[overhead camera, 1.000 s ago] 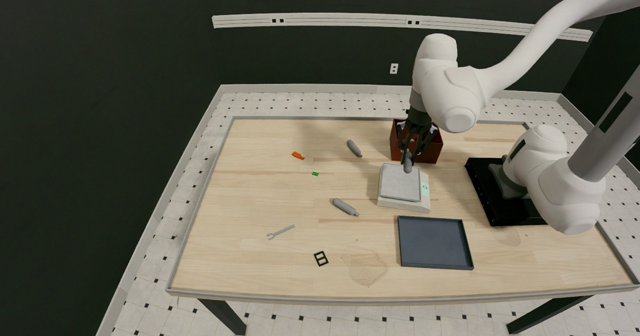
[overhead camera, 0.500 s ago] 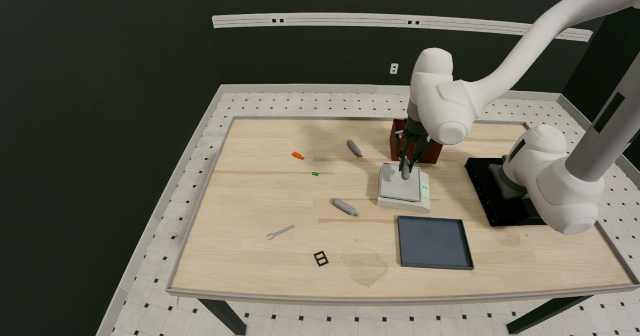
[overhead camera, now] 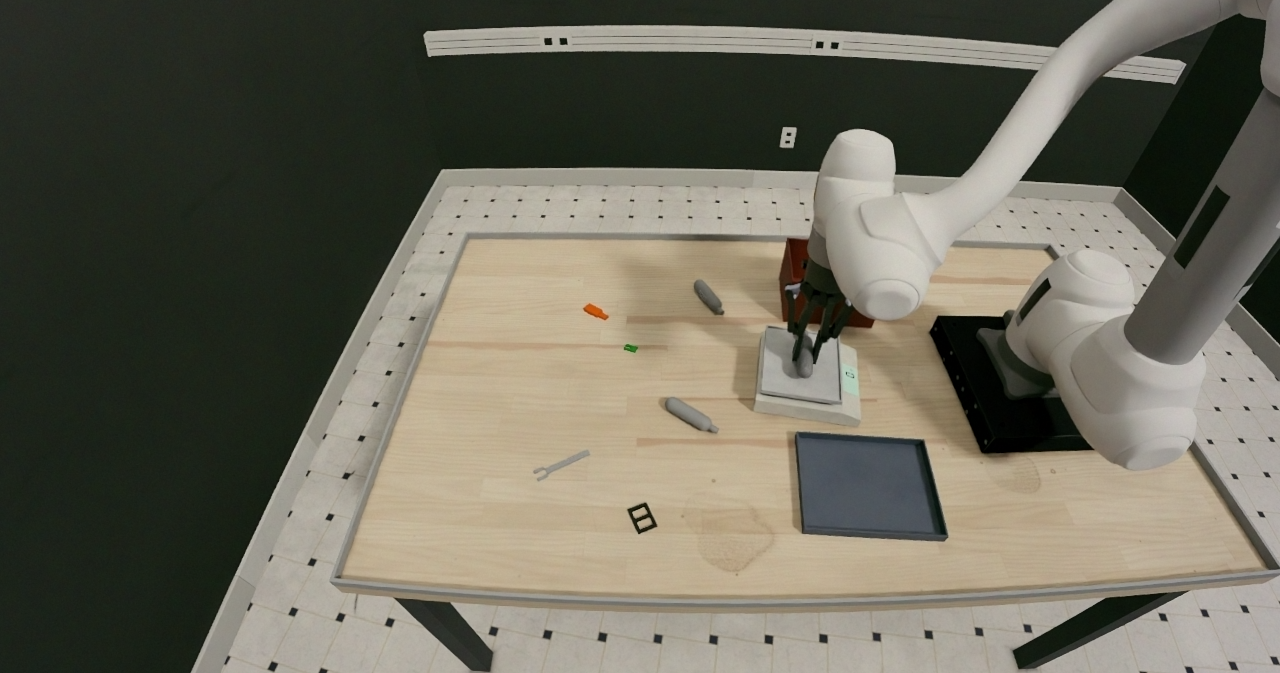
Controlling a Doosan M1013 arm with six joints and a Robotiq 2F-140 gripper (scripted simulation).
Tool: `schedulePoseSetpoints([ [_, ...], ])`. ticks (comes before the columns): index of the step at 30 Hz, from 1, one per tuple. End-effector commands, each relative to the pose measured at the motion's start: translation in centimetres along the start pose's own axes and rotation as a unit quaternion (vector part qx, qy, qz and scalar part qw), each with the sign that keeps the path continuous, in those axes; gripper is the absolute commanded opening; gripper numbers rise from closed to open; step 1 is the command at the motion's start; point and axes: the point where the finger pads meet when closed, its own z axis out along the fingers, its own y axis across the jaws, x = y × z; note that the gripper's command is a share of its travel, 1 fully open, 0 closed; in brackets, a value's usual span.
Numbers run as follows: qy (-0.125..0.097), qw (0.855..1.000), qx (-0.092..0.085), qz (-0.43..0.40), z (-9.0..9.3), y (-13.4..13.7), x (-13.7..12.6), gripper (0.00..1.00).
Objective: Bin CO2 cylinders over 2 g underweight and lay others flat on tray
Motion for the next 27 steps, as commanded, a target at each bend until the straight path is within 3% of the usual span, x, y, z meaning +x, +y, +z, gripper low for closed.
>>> schedulePoseSetpoints([
  [1, 0.0, 1.0, 0.001, 0.0, 0.37, -0.07, -0.03, 0.1],
  [19, 0.0, 1.0, 0.001, 0.0, 0.9, -0.07, -0.03, 0.1],
  [20, 0.0, 1.0, 0.001, 0.0, 0.9, -0.07, -0.03, 0.39],
  [27, 0.0, 1.0, 0.001, 0.0, 0.9, -0.07, -0.03, 0.39],
])
